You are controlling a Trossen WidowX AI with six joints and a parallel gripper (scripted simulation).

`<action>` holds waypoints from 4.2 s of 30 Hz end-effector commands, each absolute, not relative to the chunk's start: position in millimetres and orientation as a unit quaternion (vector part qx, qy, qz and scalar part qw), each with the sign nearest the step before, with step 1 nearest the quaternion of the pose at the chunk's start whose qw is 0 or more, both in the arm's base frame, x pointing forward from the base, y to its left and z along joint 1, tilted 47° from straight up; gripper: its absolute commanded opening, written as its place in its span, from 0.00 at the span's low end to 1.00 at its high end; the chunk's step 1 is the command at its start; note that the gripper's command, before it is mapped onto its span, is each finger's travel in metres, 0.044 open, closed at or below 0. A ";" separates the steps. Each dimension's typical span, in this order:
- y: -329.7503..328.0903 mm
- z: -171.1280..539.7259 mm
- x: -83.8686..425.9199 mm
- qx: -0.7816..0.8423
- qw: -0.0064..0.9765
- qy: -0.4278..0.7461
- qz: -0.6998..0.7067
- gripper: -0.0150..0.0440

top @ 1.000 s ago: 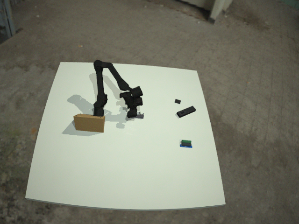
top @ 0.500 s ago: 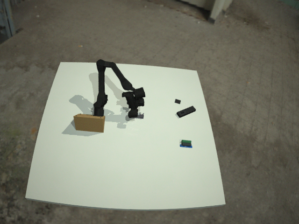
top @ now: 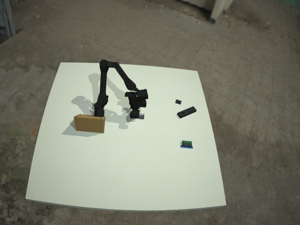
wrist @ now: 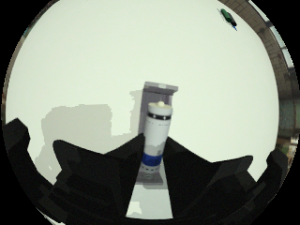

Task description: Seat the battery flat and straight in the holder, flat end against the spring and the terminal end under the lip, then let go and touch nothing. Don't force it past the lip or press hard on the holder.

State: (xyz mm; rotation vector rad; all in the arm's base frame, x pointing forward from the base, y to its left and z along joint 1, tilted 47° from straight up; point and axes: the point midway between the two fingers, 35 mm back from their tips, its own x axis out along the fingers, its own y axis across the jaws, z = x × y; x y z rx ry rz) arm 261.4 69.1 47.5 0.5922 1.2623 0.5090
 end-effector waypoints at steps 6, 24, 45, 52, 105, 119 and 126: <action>69.8 44.4 260.6 0.259 0.721 0.598 0.236 0.36; 72.1 43.4 263.3 0.242 0.690 0.634 0.252 0.36; 74.9 43.1 266.6 0.224 0.653 0.670 0.272 0.36; 75.2 43.2 269.9 0.224 0.653 0.671 0.272 0.36; 13.6 103.1 286.1 0.225 0.650 0.673 0.273 1.00; 13.6 103.1 286.1 0.225 0.650 0.673 0.273 1.00; 13.6 103.1 286.1 0.225 0.650 0.673 0.273 1.00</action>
